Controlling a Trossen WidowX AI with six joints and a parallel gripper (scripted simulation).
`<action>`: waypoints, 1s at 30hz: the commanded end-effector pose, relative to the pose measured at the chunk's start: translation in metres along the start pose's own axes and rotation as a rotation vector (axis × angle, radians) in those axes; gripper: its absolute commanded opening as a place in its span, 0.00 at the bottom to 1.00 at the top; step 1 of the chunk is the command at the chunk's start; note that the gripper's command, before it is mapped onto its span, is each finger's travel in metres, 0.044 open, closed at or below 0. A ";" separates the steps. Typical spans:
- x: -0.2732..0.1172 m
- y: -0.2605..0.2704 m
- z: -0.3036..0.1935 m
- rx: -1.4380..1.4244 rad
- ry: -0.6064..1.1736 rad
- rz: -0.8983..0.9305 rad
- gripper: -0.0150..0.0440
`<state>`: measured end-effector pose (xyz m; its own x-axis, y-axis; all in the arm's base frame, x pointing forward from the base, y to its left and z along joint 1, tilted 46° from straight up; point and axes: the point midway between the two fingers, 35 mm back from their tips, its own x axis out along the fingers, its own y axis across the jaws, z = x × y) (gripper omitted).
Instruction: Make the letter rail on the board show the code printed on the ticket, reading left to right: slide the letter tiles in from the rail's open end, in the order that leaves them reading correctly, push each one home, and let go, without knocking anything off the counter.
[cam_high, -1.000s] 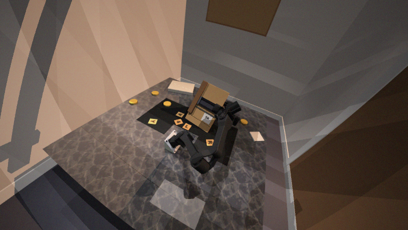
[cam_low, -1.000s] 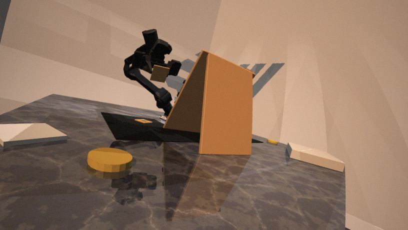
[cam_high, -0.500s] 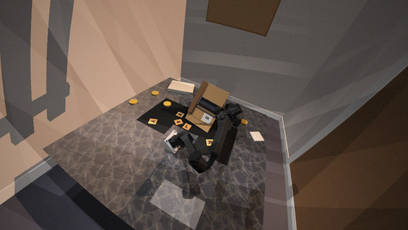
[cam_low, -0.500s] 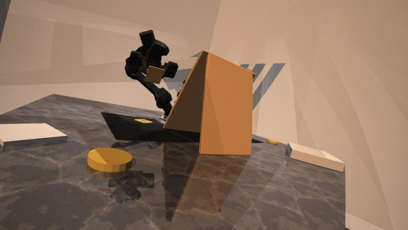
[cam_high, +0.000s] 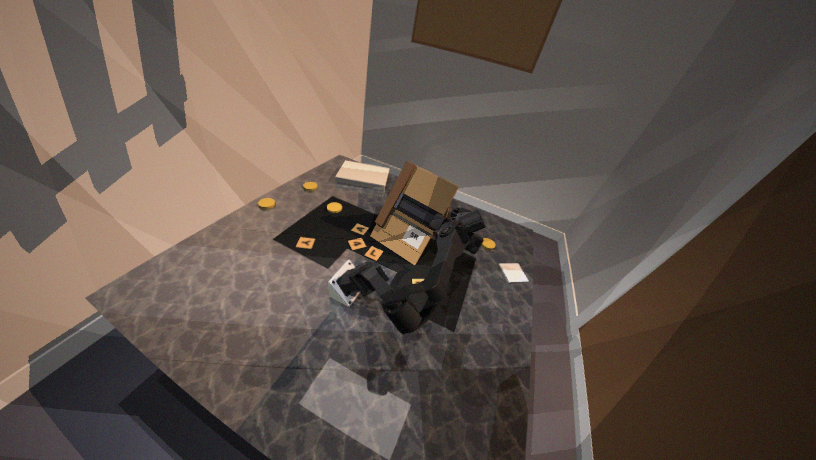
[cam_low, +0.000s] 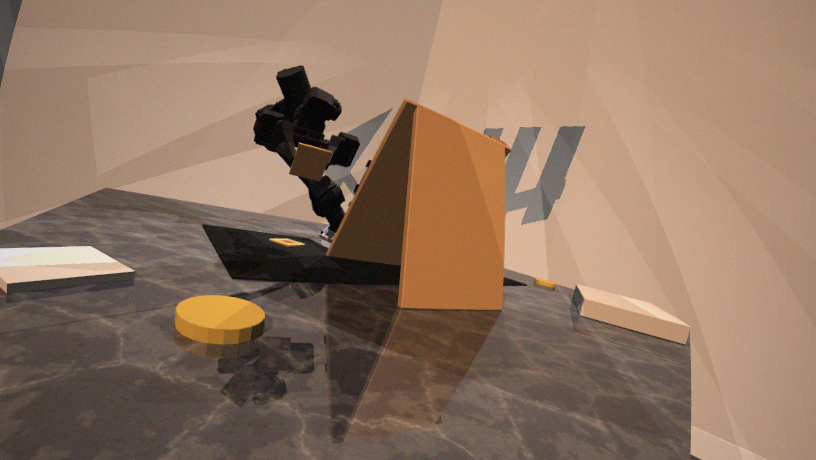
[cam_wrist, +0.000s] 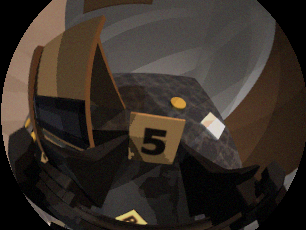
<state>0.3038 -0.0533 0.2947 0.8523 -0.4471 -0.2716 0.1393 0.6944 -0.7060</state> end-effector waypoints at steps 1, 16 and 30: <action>0.002 0.000 0.000 -0.006 -0.001 0.003 0.25; 0.001 0.005 0.000 -0.006 -0.001 0.003 0.25; 0.001 0.013 -0.001 -0.006 -0.001 0.003 0.25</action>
<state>0.3059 -0.0467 0.2880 0.8551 -0.4415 -0.2719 0.1311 0.6914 -0.7105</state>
